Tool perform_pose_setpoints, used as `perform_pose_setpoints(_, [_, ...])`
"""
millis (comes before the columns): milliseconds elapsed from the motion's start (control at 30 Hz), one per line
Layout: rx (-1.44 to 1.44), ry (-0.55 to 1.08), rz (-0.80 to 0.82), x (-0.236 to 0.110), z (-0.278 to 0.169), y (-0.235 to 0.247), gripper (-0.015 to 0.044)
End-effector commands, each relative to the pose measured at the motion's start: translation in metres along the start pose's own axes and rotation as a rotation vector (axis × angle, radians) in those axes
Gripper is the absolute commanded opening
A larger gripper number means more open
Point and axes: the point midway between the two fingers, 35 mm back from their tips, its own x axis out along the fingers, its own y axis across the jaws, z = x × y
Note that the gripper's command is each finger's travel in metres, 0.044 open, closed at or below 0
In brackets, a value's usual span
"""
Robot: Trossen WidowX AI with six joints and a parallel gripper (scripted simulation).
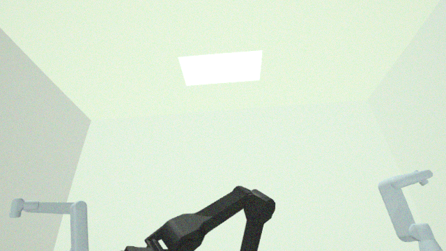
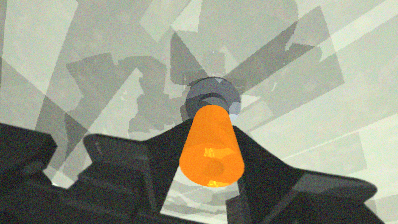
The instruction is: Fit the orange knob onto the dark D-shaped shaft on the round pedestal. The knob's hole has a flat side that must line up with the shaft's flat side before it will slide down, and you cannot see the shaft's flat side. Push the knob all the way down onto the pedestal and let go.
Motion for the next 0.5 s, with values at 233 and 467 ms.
perform_pose_setpoints(233, [0.175, -0.003, -0.001, 0.0016, 0.0018, 0.0004, 0.0])
perform_pose_setpoints(467, [0.175, -0.003, -0.001, 0.0028, 0.0008, -0.0003, 0.0])
